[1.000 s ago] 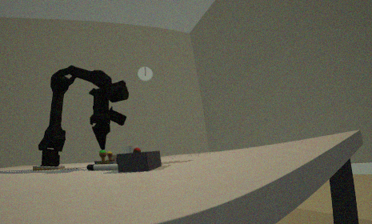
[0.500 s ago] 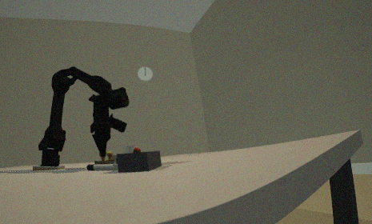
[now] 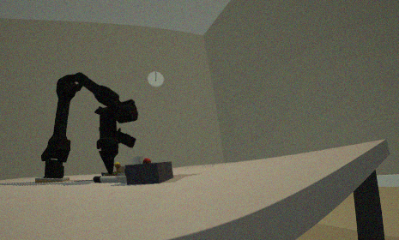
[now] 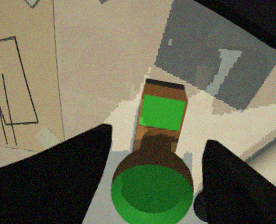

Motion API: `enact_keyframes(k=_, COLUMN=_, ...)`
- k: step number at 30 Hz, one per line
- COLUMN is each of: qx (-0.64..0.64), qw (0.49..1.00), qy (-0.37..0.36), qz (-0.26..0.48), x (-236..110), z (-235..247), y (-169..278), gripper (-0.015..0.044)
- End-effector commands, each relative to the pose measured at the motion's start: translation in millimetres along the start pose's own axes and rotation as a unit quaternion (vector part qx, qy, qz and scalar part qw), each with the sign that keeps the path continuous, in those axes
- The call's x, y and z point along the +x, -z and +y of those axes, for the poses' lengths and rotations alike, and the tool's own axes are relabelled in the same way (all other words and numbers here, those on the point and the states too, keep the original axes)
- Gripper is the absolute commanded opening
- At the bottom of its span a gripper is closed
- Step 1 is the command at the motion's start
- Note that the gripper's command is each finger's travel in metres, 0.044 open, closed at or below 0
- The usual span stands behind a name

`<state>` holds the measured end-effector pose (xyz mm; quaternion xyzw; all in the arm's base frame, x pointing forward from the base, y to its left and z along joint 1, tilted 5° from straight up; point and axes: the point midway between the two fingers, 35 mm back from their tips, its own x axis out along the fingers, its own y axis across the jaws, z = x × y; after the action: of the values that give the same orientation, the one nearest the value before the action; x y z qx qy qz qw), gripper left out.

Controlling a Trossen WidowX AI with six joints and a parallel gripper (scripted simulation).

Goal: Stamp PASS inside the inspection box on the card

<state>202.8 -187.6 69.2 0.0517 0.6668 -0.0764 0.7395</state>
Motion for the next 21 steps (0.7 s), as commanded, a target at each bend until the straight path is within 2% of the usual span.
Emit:
enact_keyframes(k=1, qx=0.000, qw=1.000, qy=0.000, qz=0.000, x=-0.5, z=-0.1, y=-0.2, gripper=0.0132)
enact_keyframes(k=2, qx=0.000, qw=1.000, qy=0.000, qz=0.000, x=-0.5, z=-0.1, y=-0.2, gripper=0.0105)
enact_keyframes(k=11, qx=0.000, qw=1.000, qy=0.000, qz=0.000, x=-0.5, z=-0.1, y=-0.2, gripper=0.0045)
enact_keyframes(k=13, qx=0.000, qw=1.000, qy=0.000, qz=0.000, x=-0.8, z=-0.1, y=-0.2, gripper=0.0000)
enact_keyframes(k=21, qx=0.000, qw=1.000, qy=0.001, qz=0.000, x=-4.5, z=-0.4, y=-0.6, gripper=0.0000)
